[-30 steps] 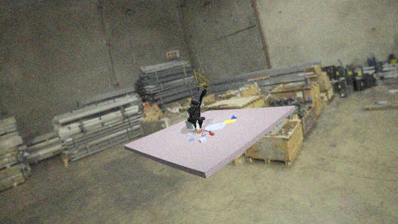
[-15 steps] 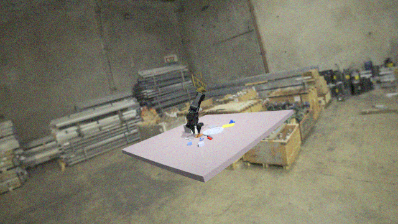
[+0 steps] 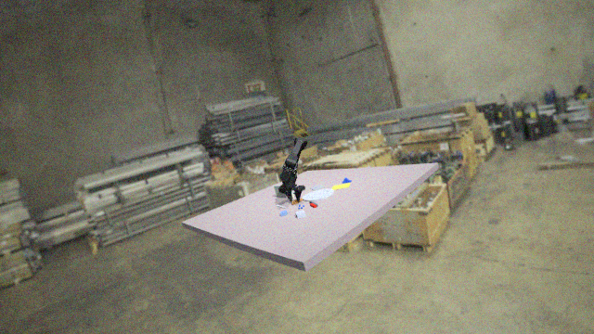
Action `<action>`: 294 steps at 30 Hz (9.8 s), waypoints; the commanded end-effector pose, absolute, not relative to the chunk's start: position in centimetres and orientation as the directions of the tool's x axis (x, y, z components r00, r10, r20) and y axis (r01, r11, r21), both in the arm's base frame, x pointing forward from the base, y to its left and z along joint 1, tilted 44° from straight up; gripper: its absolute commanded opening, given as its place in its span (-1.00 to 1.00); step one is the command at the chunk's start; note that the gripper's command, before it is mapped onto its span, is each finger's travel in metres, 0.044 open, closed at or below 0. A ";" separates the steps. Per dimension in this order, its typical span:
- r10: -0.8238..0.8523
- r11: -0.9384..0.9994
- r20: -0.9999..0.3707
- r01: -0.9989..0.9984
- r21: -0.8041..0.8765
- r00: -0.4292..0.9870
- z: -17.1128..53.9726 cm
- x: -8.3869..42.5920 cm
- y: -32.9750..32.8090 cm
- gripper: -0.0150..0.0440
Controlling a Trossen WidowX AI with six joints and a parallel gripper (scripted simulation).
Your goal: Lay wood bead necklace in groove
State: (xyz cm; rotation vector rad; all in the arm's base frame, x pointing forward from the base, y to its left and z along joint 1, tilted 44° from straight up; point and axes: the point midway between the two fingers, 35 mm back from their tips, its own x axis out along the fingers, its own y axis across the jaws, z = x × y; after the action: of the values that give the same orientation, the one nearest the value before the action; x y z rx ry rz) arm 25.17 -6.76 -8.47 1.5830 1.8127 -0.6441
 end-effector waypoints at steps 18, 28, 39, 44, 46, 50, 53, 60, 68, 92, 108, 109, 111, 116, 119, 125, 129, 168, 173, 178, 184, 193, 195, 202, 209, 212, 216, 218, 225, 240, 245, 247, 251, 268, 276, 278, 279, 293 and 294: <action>0.673 0.155 -0.736 0.987 0.048 -0.070 -8.4 25.2 -6.8 -0.49; 0.673 0.155 -0.736 0.987 0.048 -0.070 -8.4 25.2 -6.8 -0.49; 0.673 0.155 -0.736 0.987 0.048 -0.070 -8.4 25.2 -6.8 -0.49; 0.673 0.155 -0.736 0.987 0.048 -0.070 -8.4 25.2 -6.8 -0.49; 0.673 0.155 -0.736 0.987 0.048 -0.070 -8.4 25.2 -6.8 -0.49; 0.673 0.155 -0.736 0.987 0.048 -0.070 -8.4 25.2 -6.8 -0.49; 0.673 0.155 -0.736 0.987 0.048 -0.070 -8.4 25.2 -6.8 -0.49; 0.673 0.155 -0.736 0.987 0.048 -0.070 -8.4 25.2 -6.8 -0.49; 0.673 0.155 -0.736 0.987 0.048 -0.070 -8.4 25.2 -6.8 -0.49; 0.677 0.150 -0.733 0.988 0.045 -0.069 -6.6 25.4 -8.5 1.00; 0.677 0.150 -0.733 0.988 0.045 -0.069 -6.6 25.4 -8.5 1.00; 0.677 0.150 -0.733 0.988 0.045 -0.069 -6.6 25.4 -8.5 1.00; 0.677 0.150 -0.733 0.988 0.045 -0.069 -6.6 25.4 -8.5 1.00; 0.677 0.150 -0.733 0.988 0.045 -0.069 -6.6 25.4 -8.5 1.00; 0.677 0.150 -0.733 0.988 0.045 -0.069 -6.6 25.4 -8.5 1.00; 0.677 0.150 -0.733 0.988 0.045 -0.069 -6.6 25.4 -8.5 1.00; 0.677 0.150 -0.733 0.988 0.045 -0.069 -6.6 25.4 -8.5 1.00; 0.673 0.213 -0.737 0.971 0.111 -0.063 -6.2 25.5 -8.9 0.56; 0.673 0.213 -0.736 0.971 0.111 -0.064 -6.6 25.5 -8.6 0.56; 0.675 0.213 -0.735 0.971 0.110 -0.065 -7.1 25.4 -8.0 0.56; 0.676 0.214 -0.734 0.971 0.108 -0.067 -7.8 25.3 -7.3 0.56; 0.678 0.215 -0.732 0.971 0.107 -0.069 -8.5 25.1 -6.6 0.56; 0.673 0.220 -0.736 0.969 0.109 -0.070 -8.4 25.2 -6.8 0.47; 0.673 0.220 -0.736 0.969 0.109 -0.070 -8.4 25.2 -6.8 -0.15; 0.673 0.220 -0.736 0.969 0.109 -0.070 -8.4 25.2 -6.8 -0.49; 0.673 0.220 -0.736 0.969 0.109 -0.070 -8.4 25.2 -6.8 -0.49; 0.673 0.220 -0.736 0.969 0.109 -0.070 -8.4 25.2 -6.8 -0.49; 0.673 0.220 -0.736 0.969 0.109 -0.070 -8.4 25.2 -6.8 -0.49; 0.673 0.220 -0.736 0.969 0.109 -0.070 -8.4 25.2 -6.8 -0.49; 0.673 0.220 -0.736 0.969 0.109 -0.070 -8.4 25.2 -6.8 -0.49; 0.673 0.220 -0.736 0.969 0.109 -0.070 -8.4 25.2 -6.8 -0.49; 0.673 0.220 -0.736 0.969 0.109 -0.070 -8.4 25.2 -6.8 -0.49; 0.673 0.220 -0.736 0.969 0.109 -0.070 -8.4 25.2 -6.8 -0.49; 0.675 0.217 -0.735 0.970 0.108 -0.070 -7.6 25.3 -7.5 -0.05; 0.677 0.215 -0.733 0.971 0.107 -0.069 -6.6 25.4 -8.5 0.67; 0.677 0.215 -0.733 0.971 0.107 -0.069 -6.6 25.4 -8.5 0.84; 0.677 0.215 -0.733 0.971 0.107 -0.069 -6.6 25.4 -8.5 0.93; 0.677 0.215 -0.733 0.971 0.107 -0.069 -6.6 25.4 -8.5 1.00; 0.677 0.215 -0.733 0.971 0.107 -0.069 -6.6 25.4 -8.5 1.00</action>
State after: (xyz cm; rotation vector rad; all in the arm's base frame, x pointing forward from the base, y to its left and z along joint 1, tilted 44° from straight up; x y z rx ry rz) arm 25.41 -8.44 -6.60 1.5374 1.8141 -0.5542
